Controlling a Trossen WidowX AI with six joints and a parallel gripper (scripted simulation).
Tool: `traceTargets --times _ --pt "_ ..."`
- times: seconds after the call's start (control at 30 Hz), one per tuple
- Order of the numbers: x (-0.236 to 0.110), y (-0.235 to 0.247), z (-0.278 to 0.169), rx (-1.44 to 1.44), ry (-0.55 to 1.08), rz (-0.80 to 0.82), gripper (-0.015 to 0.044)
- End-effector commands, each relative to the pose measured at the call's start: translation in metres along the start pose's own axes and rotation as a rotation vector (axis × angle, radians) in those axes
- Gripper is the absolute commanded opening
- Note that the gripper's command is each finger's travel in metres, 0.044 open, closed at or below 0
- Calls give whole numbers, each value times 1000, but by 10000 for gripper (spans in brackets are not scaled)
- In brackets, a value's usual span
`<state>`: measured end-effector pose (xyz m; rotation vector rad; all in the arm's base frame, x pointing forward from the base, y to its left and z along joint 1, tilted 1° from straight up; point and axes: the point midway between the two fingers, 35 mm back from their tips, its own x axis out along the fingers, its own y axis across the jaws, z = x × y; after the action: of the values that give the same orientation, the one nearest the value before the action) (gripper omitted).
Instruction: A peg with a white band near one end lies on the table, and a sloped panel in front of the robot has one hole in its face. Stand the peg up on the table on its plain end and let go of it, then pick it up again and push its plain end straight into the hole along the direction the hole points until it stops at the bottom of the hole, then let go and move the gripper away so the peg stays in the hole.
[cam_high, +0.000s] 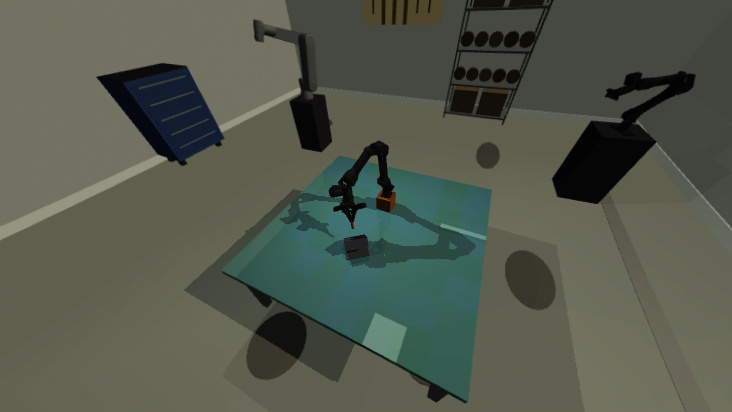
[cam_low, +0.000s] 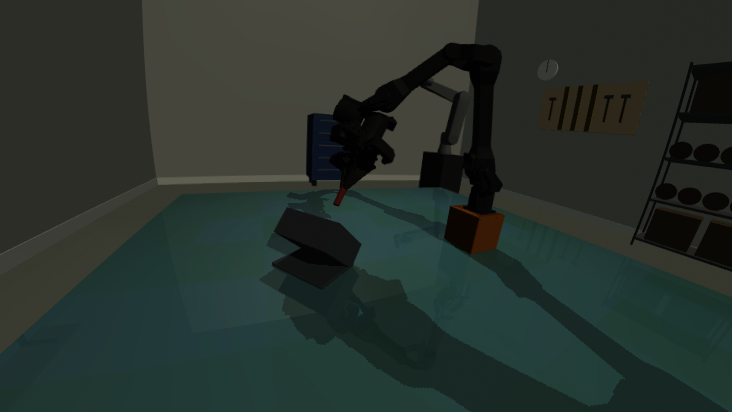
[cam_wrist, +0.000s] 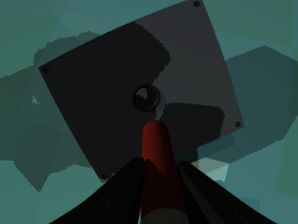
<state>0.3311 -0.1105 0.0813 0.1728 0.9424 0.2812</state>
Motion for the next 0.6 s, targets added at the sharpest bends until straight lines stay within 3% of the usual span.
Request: traceTargets --times 0.0,0.57 --pt "10 2 1 8 -10 15 0" --pt "25 4 3 4 -23 25 0"
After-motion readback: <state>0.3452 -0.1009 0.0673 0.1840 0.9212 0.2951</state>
